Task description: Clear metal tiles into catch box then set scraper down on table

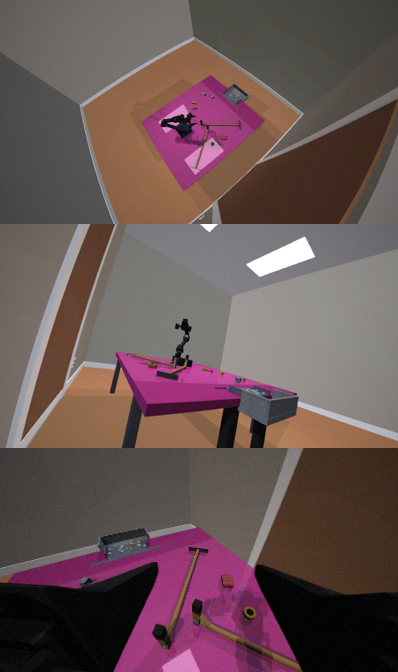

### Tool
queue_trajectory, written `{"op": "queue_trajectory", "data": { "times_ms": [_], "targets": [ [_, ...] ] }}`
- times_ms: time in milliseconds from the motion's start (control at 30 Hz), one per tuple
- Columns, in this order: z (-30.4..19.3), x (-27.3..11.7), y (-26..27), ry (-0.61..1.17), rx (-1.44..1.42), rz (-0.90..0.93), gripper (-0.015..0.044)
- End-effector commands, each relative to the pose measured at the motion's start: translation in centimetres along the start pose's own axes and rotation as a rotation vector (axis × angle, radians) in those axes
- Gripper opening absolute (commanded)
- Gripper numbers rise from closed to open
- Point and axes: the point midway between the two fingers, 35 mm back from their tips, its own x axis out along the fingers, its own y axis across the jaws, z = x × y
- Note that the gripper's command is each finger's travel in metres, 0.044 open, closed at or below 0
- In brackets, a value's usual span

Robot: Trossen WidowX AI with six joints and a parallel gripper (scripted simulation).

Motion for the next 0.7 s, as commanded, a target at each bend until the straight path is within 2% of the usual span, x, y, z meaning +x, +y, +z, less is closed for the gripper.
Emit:
{"op": "queue_trajectory", "data": {
  "times_ms": [0,533,667],
  "targets": [
    [-0.1,0.0,0.1,0.002,0.005,0.006,0.044],
    [0.0,0.0,0.1,-0.001,0.009,0.007,0.044],
    [2.0,-0.2,0.3,-0.054,0.068,0.026,0.044]
  ]
}}
